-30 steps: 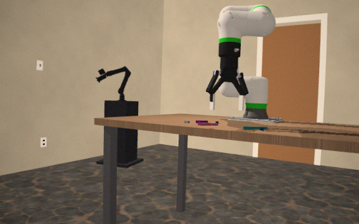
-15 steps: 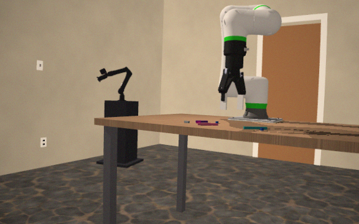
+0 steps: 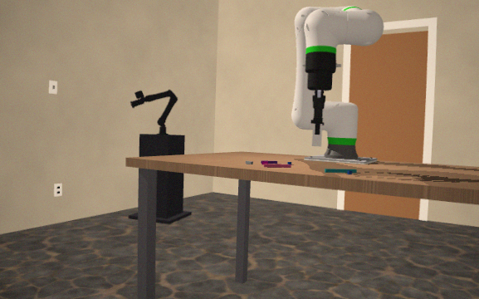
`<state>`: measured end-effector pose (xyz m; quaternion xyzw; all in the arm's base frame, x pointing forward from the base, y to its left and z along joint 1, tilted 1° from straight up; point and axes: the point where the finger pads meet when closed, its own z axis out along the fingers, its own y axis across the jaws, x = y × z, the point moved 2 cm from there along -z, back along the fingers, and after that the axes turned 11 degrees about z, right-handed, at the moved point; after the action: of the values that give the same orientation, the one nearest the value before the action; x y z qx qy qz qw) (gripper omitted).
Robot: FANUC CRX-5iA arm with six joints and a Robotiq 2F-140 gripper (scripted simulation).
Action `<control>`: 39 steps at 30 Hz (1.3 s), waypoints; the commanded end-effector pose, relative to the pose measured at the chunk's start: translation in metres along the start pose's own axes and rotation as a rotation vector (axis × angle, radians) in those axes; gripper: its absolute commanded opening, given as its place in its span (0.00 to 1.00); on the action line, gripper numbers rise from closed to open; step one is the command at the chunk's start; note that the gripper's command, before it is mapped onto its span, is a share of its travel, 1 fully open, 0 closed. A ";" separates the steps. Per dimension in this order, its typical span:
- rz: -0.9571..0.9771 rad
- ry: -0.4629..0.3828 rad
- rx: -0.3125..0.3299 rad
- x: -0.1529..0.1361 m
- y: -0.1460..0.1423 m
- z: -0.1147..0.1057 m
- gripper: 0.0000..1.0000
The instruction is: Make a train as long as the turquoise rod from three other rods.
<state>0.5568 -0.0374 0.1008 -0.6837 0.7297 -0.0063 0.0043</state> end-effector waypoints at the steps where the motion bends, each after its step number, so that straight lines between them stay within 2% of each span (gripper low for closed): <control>1: -0.167 -0.008 -0.003 -0.008 -0.003 -0.001 1.00; 8: -0.393 -0.008 -0.002 -0.020 -0.006 -0.003 1.00; 10: -0.393 -0.008 -0.002 -0.020 -0.006 -0.003 1.00; 11: -0.487 -0.008 -0.001 -0.025 -0.007 -0.004 1.00; 25: -0.924 -0.009 0.001 -0.049 -0.013 -0.007 1.00; 27: -0.924 -0.009 0.001 -0.049 -0.013 -0.007 1.00; 28: -1.019 -0.009 0.001 -0.054 -0.014 -0.008 1.00; 39: -1.359 -0.008 0.003 -0.073 -0.017 -0.010 1.00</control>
<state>0.5761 0.0272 0.1102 -0.9788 0.2047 -0.0080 0.0003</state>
